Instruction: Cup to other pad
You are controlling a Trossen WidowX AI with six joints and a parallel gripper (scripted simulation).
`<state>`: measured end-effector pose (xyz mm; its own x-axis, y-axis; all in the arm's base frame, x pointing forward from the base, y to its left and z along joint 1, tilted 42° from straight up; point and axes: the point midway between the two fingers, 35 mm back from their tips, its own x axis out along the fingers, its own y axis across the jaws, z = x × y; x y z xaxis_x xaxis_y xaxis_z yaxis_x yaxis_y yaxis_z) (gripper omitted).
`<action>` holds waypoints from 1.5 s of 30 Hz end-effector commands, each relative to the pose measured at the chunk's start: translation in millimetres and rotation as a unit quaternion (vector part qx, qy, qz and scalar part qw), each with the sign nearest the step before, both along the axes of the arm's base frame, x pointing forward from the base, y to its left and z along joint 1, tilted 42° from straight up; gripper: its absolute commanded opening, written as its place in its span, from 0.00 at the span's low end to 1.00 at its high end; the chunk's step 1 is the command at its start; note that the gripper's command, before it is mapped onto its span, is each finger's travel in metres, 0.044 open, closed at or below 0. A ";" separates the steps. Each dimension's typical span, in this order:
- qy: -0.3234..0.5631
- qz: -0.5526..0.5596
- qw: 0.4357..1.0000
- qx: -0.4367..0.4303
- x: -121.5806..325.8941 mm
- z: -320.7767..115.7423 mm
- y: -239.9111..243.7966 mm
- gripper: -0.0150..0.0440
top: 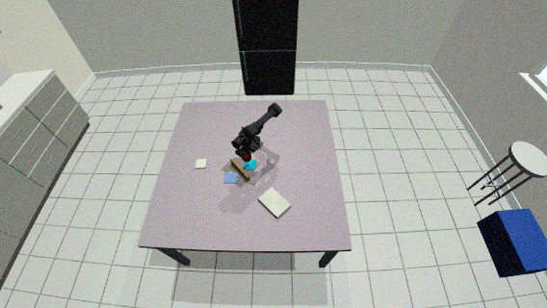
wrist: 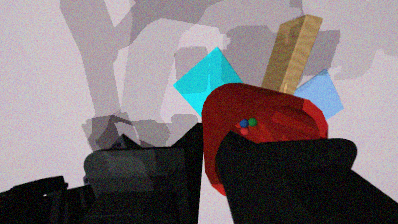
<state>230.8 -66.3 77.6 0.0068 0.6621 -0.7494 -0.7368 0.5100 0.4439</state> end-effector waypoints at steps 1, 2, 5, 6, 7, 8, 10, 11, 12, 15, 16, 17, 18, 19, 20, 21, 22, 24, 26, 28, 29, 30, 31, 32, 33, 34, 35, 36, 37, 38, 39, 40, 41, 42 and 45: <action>0.001 -0.003 1.000 0.002 -4.8 5.2 5.4 0.25; 0.001 -0.003 1.000 0.002 -5.9 6.1 6.5 0.25; 0.001 -0.003 1.000 0.002 -6.9 6.6 7.9 0.25; 0.001 -0.003 1.000 0.002 -6.9 6.1 8.3 0.25; 0.001 -0.003 1.000 0.002 -6.8 5.5 8.8 0.25; 0.001 -0.003 1.000 0.002 -6.8 4.8 9.3 0.25; 0.001 -0.003 1.000 0.002 -6.7 3.2 10.8 0.25; 0.001 -0.003 1.000 0.002 -6.7 2.3 11.5 0.25; 0.001 -0.003 1.000 0.002 -6.6 1.5 12.2 0.25; 0.001 -0.003 1.000 0.002 -6.6 -1.0 14.5 0.25; 0.001 -0.003 1.000 0.002 -6.5 -1.8 15.2 0.25; 0.001 -0.003 1.000 0.002 -6.5 -2.6 16.0 0.25; 0.001 -0.003 1.000 0.002 -6.5 -3.5 16.7 0.25; 0.001 -0.003 1.000 0.002 -6.5 -4.3 17.5 0.25; 0.001 -0.003 1.000 0.002 -6.5 -5.1 18.3 0.25; 0.001 -0.003 1.000 0.002 -6.4 -6.0 19.0 0.25; 0.001 -0.003 1.000 0.002 -6.4 -6.8 19.8 0.25; 0.000 -0.003 1.000 0.002 -6.4 -8.4 21.3 0.25; 0.000 -0.003 1.000 0.002 -6.4 -10.1 22.8 0.25; 0.000 -0.003 1.000 0.002 -6.3 -11.8 24.4 0.25; 0.000 -0.003 1.000 0.002 -6.3 -12.7 25.2 0.25; 0.000 -0.003 1.000 0.002 -6.3 -13.5 26.0 0.25; 0.000 -0.003 1.000 0.002 -6.3 -14.4 26.8 0.25; 0.000 -0.003 1.000 0.002 -6.3 -15.2 27.6 0.25; 0.000 -0.003 1.000 0.002 -6.3 -16.1 28.4 0.25; 0.000 -0.003 1.000 0.002 -6.3 -16.9 29.2 0.25; 0.000 -0.003 1.000 0.002 -6.3 -17.8 30.0 0.25; 0.000 -0.003 1.000 0.002 -6.3 -18.6 30.8 0.25; 0.000 -0.003 1.000 0.002 -6.3 -19.5 31.6 0.25; 0.000 -0.003 1.000 0.002 -6.2 -20.3 32.4 0.25; 0.000 -0.003 1.000 0.002 -6.2 -21.2 33.2 0.25; 0.000 -0.003 1.000 0.002 -6.2 -22.1 34.1 0.25; 0.000 -0.003 1.000 0.002 -6.2 -22.9 34.9 0.25; 0.000 -0.003 1.000 0.002 -6.2 -23.8 35.7 0.25; 0.000 -0.003 1.000 0.002 -6.2 -26.4 38.3 0.25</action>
<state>224.2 -31.3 53.9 0.0073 0.6624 -0.7491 -0.7366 0.5102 0.4440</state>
